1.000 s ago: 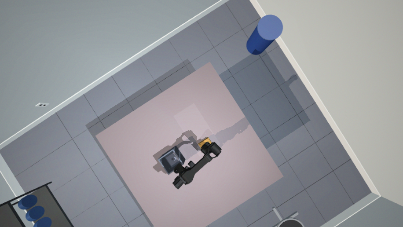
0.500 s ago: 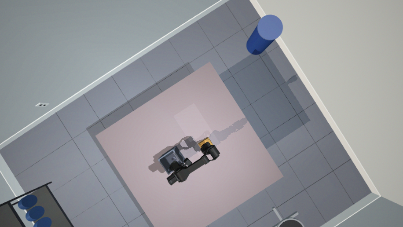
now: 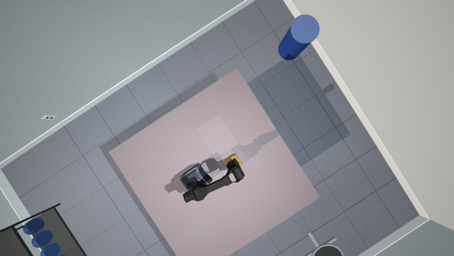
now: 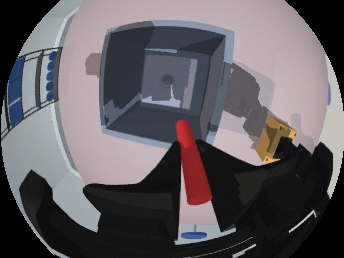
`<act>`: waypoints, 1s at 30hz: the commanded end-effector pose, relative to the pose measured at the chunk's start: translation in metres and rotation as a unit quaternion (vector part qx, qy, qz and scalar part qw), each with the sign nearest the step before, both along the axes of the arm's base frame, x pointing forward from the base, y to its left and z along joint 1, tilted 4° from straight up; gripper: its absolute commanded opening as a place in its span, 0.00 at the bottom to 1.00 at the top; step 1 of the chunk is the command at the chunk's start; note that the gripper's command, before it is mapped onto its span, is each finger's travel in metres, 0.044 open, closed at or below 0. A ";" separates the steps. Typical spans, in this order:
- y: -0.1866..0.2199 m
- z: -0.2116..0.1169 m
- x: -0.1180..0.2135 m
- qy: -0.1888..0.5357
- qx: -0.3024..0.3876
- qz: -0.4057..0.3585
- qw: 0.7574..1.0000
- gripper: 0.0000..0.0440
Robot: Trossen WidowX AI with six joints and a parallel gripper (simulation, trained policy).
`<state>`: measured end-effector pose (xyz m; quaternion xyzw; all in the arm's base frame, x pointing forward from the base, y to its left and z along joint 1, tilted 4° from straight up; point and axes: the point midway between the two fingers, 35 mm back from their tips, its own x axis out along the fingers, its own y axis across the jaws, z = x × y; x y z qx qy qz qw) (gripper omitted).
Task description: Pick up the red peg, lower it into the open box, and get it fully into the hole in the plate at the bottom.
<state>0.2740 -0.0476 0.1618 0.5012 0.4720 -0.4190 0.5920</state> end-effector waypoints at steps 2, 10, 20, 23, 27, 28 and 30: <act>-0.009 -0.006 0.006 0.006 0.002 0.002 1.000 0.00; -0.025 -0.023 0.013 0.019 0.003 0.003 1.000 0.00; -0.037 -0.048 0.023 0.026 0.007 0.008 1.000 0.00; -0.040 -0.054 0.027 0.026 0.009 0.010 1.000 0.00; -0.043 -0.062 0.032 0.026 0.011 0.016 0.999 0.00; -0.043 -0.065 0.033 0.026 0.012 0.018 0.999 0.00; -0.044 -0.070 0.034 0.027 0.012 0.022 0.999 0.00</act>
